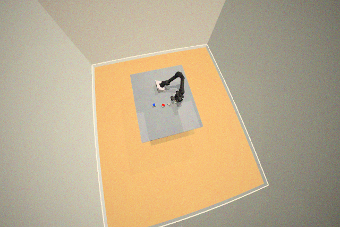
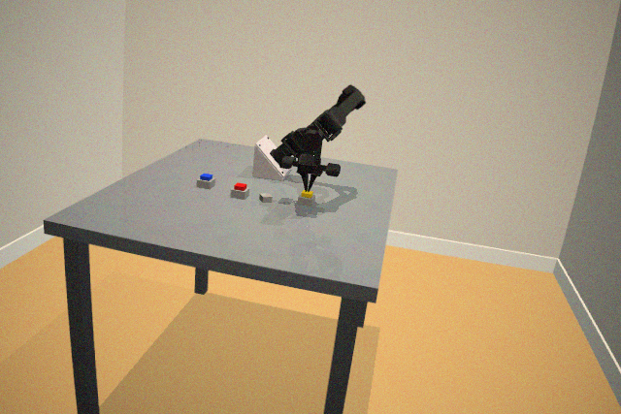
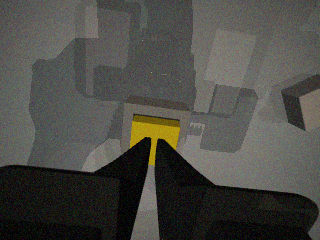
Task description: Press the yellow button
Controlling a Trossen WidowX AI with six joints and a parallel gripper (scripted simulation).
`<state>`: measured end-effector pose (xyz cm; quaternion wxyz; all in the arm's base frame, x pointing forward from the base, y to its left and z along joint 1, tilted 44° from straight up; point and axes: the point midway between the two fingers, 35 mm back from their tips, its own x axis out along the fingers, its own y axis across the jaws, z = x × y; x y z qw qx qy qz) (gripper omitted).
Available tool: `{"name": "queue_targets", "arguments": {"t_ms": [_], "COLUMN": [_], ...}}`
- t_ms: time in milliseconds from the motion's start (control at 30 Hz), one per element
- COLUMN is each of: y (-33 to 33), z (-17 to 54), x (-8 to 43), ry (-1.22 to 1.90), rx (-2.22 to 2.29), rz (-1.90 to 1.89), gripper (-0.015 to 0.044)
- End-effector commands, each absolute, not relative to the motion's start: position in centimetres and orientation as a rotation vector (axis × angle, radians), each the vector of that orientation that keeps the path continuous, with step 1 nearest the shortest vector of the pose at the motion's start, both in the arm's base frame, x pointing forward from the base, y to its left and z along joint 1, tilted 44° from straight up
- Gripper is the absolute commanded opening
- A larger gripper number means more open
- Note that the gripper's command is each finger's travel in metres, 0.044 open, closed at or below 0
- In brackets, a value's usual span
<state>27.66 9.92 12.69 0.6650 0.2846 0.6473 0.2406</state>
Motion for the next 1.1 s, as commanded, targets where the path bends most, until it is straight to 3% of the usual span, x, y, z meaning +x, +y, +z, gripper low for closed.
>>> {"name": "queue_targets", "arguments": {"t_ms": [0,967,1067], "y": [10.5,8.3,7.4], "z": [12.0,14.3,16.6], "x": [27.5,27.3,26.7], "ry": [1.470,1.470,1.471], "rx": [0.651,0.650,0.649], "rz": [0.543,0.542,0.540], "gripper": [0.0020,0.0020,0.0099]}}
